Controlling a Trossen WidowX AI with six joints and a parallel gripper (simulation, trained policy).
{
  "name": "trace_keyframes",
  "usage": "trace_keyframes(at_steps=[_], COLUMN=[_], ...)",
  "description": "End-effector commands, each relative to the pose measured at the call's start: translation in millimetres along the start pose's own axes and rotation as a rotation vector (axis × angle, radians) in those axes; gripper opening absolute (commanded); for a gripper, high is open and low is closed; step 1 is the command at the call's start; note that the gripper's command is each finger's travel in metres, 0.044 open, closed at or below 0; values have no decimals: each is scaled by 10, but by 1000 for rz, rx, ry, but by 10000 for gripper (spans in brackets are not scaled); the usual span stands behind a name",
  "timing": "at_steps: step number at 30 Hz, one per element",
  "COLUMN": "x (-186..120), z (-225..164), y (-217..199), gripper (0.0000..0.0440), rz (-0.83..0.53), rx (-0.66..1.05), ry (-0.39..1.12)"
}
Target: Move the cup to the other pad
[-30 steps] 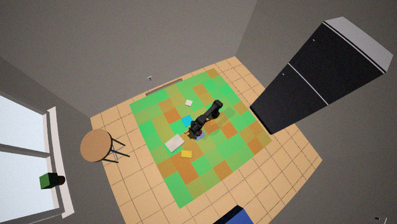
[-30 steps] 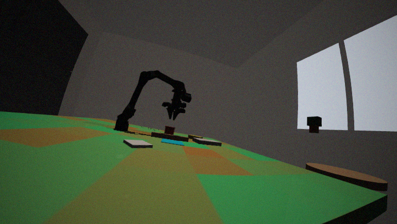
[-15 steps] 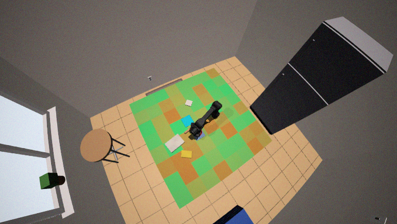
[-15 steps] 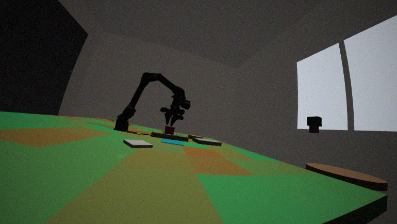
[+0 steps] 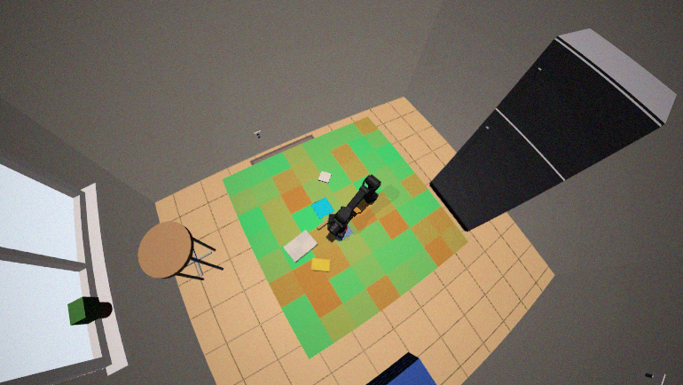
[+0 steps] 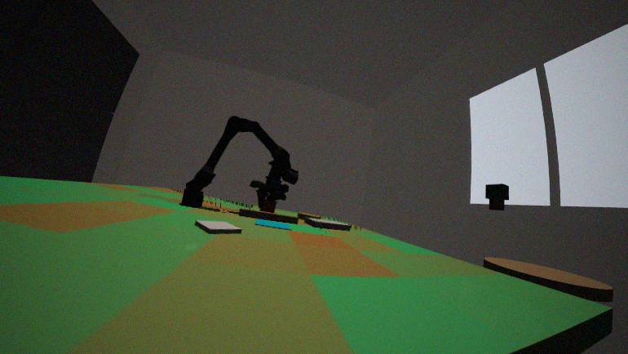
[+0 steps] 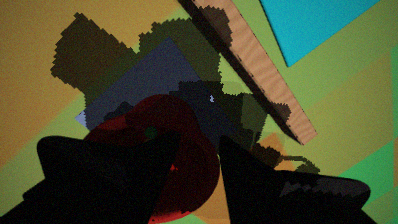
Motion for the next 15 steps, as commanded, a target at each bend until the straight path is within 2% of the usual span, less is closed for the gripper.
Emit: trace_keyframes(at_steps=[1, 6, 8, 15], x=[106, 172, 155, 58], z=[-10, 5, 14, 44], y=[6, -3, -9, -20], gripper=[119, 10, 0, 5], rz=[1, 8, 16, 51], rx=[-34, -73, -80, -73], ry=[-3, -15, -23, -37])
Point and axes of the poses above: the point midway between the two fingers, 35 mm back from their tips, its own x axis out along the fingers, its own y axis across the jaws, z = x × y, the point moved 8 cm from there along -x, back along the fingers, and after that the axes turned 2 degrees about x, right-handed, at the moved point
